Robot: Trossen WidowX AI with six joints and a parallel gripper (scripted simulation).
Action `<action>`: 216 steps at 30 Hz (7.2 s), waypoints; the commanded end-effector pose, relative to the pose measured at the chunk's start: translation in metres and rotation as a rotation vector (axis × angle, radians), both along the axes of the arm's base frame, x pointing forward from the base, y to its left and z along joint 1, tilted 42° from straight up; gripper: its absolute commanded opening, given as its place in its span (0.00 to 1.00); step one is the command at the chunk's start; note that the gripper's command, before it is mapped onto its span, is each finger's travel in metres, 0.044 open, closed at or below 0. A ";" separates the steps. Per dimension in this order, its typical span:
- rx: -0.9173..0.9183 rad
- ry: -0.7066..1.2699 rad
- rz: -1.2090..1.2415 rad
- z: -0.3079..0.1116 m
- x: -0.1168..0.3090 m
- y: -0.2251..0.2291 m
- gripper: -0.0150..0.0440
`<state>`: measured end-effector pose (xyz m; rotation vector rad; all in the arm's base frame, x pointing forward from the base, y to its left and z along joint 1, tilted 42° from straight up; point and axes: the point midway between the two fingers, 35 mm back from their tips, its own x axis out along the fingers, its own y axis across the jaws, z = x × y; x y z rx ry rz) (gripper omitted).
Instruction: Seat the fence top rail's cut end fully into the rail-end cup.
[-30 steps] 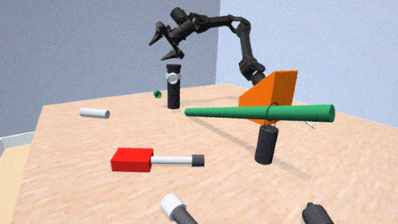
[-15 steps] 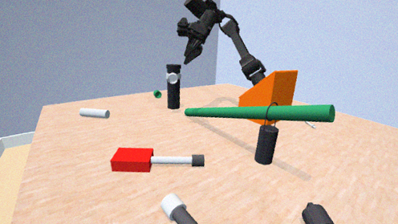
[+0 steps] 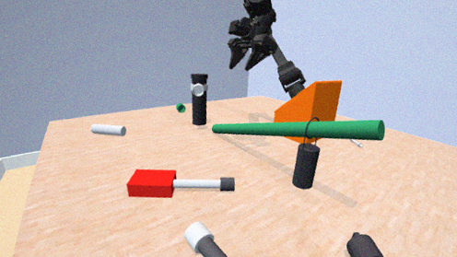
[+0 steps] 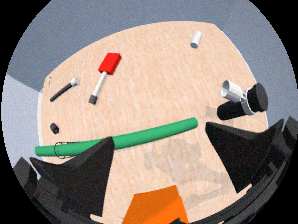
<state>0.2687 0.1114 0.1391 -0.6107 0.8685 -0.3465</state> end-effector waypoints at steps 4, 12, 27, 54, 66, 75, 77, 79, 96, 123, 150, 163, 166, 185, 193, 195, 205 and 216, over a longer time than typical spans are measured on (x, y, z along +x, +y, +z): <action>-0.065 0.038 0.043 0.003 0.002 -0.005 1.00; -0.395 0.277 0.279 0.034 0.028 -0.051 1.00; -0.856 0.673 0.542 0.082 0.042 -0.124 1.00; -0.881 0.697 0.553 0.064 0.046 -0.147 1.00; -0.876 0.698 0.553 0.058 0.054 -0.154 1.00; -0.874 0.698 0.554 0.051 0.063 -0.163 1.00; -0.874 0.698 0.553 0.050 0.065 -0.165 1.00; -0.874 0.698 0.553 0.049 0.066 -0.168 1.00; -0.880 0.695 0.551 0.037 0.081 -0.188 1.00; -0.891 0.702 0.572 0.033 0.083 -0.195 0.25; -0.948 0.774 0.779 0.026 0.064 -0.192 0.25; -0.977 0.813 0.897 0.024 0.053 -0.192 0.25; -0.978 0.814 0.900 0.024 0.053 -0.192 0.25; -1.012 0.860 1.046 0.023 0.039 -0.193 0.25; -1.011 0.858 1.039 0.023 0.040 -0.193 0.25; -1.009 0.856 1.032 0.023 0.040 -0.193 0.25; -1.007 0.858 1.021 0.023 0.041 -0.193 0.25; -1.007 0.858 1.021 0.023 0.041 -0.193 0.39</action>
